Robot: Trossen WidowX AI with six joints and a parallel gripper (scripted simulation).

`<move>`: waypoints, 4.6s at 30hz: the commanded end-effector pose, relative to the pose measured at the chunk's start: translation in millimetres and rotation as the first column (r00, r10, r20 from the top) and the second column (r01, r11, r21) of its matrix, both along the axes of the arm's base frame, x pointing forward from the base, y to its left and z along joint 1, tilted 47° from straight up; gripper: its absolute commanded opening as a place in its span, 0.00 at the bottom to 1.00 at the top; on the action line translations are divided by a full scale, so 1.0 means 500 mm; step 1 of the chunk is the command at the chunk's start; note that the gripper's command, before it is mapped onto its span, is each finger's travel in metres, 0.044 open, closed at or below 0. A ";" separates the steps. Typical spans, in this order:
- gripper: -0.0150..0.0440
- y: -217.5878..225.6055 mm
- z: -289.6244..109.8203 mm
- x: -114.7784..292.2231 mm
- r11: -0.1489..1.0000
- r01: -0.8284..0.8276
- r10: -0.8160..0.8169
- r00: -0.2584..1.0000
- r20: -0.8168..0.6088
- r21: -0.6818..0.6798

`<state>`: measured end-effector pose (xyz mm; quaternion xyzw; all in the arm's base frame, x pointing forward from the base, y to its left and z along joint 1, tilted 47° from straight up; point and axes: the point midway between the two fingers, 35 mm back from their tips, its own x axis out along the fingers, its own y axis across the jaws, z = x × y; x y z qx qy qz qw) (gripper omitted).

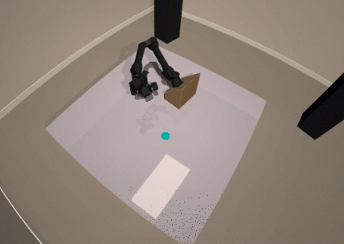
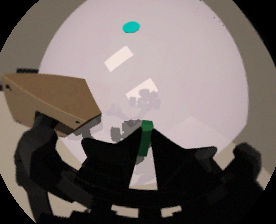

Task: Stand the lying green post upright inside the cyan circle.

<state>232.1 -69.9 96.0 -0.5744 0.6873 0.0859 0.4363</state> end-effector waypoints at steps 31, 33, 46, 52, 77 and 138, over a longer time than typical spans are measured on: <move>0.29 0.112 -0.030 0.096 0.998 -0.061 0.061 0.997 -0.036 0.013; 0.29 0.120 -0.035 0.102 0.998 -0.065 0.065 0.997 -0.039 0.014; 0.29 0.177 -0.074 0.138 0.996 -0.089 0.091 0.994 -0.062 0.021; 0.29 0.204 -0.095 0.151 0.995 -0.100 0.102 0.992 -0.073 0.023; 0.29 0.319 -0.196 0.185 0.989 -0.143 0.145 0.982 -0.118 0.025; 0.29 0.435 -0.394 0.161 0.974 -0.122 0.160 0.967 -0.197 0.189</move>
